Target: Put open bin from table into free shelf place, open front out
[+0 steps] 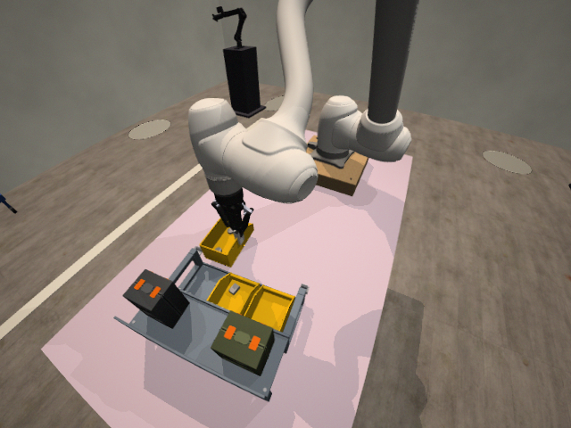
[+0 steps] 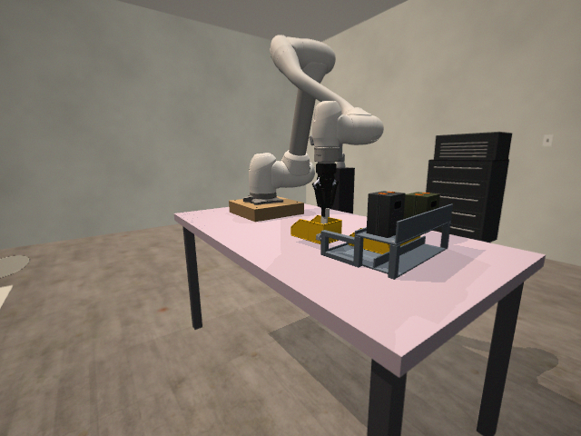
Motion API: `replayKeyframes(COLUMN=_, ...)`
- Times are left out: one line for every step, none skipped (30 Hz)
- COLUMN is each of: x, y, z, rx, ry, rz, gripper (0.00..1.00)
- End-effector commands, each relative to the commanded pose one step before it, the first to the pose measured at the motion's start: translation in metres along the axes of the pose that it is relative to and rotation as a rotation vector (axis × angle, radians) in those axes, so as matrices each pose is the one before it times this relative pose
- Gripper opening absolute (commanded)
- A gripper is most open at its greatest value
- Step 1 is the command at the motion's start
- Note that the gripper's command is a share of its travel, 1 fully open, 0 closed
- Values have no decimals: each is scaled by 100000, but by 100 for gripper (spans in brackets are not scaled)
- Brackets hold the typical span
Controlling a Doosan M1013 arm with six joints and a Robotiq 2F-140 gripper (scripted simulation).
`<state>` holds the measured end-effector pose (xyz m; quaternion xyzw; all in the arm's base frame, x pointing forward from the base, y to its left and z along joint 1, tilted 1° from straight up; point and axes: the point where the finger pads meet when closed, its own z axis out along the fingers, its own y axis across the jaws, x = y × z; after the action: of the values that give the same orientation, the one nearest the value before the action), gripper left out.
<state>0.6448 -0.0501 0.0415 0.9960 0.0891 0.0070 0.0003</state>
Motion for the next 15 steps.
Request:
replayKeyframes(x=27, y=-4, z=-32, rx=14, ry=-548, rz=-4, gripper=0)
replayKeyframes(x=15, y=-1, z=-11, rx=-1, ry=-338, rz=-1, gripper=0)
replayKeyframes(x=18, y=0, z=-14, rx=-3, ry=-417, rz=-1, gripper=0)
replayKeyframes(x=21, y=0, z=-17, rx=-6, ry=-495, rz=0, gripper=0)
replayKeyframes(x=24, y=1, z=-20, rx=-10, ry=-569, rz=2, gripper=0)
replayKeyframes(x=27, y=1, z=-23, rx=-11, ry=-638, rz=2, gripper=0)
replayKeyframes(x=31, y=-1, z=-23, rx=0, ry=-700, rz=-4, gripper=0)
replayKeyframes(x=0, y=0, z=0, rx=0, ry=0, rz=0, gripper=0)
replayKeyframes(x=0, y=0, z=0, rx=0, ry=0, rz=0, gripper=0)
replayKeyframes(x=32, y=-1, z=-26, rx=-5, ry=-753, rz=-2, gripper=0)
replayKeyframes(x=33, y=0, z=-29, rx=-11, ry=-795, rz=1, gripper=0)
replayKeyframes(x=34, y=1, z=-31, rx=-13, ry=-826, rz=2, gripper=0)
replayKeyframes(x=36, y=-1, z=-29, rx=-2, ry=-847, rz=-4, gripper=0)
replayKeyframes(x=36, y=0, z=-31, rx=-8, ry=-854, rz=-1, gripper=0)
replayKeyframes(x=34, y=1, z=-33, rx=-14, ry=-848, rz=2, gripper=0)
